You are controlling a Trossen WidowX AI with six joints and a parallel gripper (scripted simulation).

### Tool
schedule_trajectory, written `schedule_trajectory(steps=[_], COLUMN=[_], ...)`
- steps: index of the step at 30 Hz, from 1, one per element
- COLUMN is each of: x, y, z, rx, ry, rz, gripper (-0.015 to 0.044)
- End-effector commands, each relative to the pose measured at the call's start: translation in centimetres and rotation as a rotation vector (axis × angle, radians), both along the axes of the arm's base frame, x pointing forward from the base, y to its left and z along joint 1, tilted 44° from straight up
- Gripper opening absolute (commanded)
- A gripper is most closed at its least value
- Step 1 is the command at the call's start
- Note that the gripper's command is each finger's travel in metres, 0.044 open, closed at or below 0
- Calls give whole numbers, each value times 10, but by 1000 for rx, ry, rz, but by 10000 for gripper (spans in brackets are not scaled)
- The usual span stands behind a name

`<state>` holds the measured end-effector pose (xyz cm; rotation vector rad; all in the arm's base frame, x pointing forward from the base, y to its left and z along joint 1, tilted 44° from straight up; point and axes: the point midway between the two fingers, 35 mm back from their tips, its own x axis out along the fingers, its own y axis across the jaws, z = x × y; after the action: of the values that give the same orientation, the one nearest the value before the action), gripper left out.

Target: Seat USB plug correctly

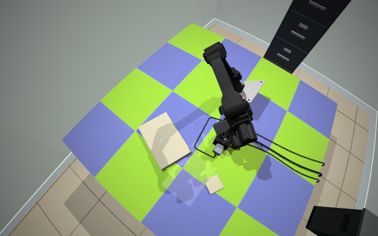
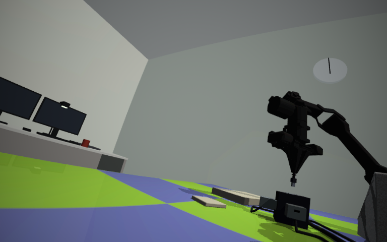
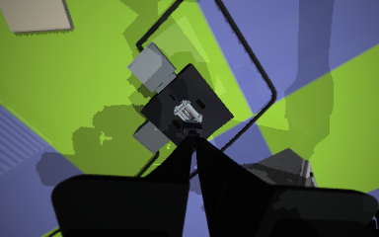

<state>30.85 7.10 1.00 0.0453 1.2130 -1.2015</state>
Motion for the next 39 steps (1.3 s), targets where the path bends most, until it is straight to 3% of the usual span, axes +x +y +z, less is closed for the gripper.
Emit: schedule_trajectory(steps=[1,39], x=[0,0], y=[0,0], z=[0,0], rx=[15,150], ry=[72,744], rz=[77,798], gripper=[0,0])
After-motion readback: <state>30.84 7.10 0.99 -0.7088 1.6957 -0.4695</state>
